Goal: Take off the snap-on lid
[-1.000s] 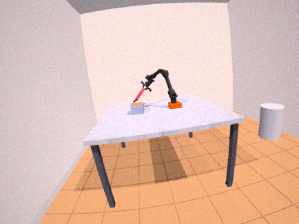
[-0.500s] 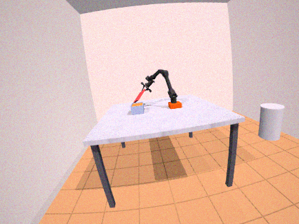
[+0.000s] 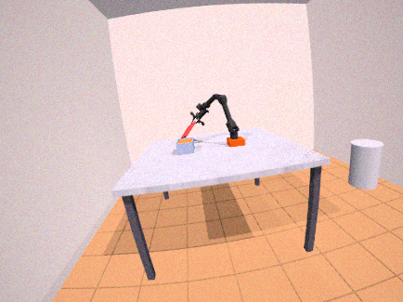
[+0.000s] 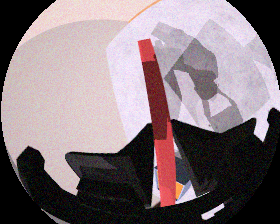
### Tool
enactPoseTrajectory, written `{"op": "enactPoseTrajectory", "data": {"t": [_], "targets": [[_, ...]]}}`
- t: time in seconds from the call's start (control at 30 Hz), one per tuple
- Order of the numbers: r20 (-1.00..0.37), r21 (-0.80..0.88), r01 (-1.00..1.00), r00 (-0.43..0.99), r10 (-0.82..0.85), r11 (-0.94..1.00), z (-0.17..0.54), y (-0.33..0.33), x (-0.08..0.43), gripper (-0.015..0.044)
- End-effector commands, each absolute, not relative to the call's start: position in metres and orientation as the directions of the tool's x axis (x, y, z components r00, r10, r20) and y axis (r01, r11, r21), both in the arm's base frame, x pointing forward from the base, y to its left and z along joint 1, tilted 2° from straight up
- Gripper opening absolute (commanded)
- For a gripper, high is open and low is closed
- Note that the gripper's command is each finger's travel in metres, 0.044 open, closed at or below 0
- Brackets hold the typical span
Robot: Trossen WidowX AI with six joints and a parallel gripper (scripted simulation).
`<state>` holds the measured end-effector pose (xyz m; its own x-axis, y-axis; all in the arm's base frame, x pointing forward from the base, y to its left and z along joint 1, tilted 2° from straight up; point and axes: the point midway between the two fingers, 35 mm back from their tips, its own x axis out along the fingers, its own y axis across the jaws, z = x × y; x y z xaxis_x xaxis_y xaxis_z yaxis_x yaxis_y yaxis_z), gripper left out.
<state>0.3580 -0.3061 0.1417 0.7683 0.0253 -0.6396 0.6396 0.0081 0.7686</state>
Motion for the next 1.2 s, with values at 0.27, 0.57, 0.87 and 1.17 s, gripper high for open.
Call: {"op": "enactPoseTrajectory", "data": {"t": [0.27, 0.57, 0.87, 1.17], "targets": [[-0.635, 0.772, 0.635, 0.772, 0.032, 0.011, 0.131, -0.305, 0.359, 0.0], [-0.635, 0.772, 0.635, 0.772, 0.032, 0.011, 0.124, -0.304, 0.359, 0.0], [-0.635, 0.772, 0.635, 0.772, 0.032, 0.01, 0.117, -0.304, 0.359, 0.0], [-0.635, 0.772, 0.635, 0.772, 0.032, 0.01, 0.11, -0.304, 0.359, 0.0]]}}
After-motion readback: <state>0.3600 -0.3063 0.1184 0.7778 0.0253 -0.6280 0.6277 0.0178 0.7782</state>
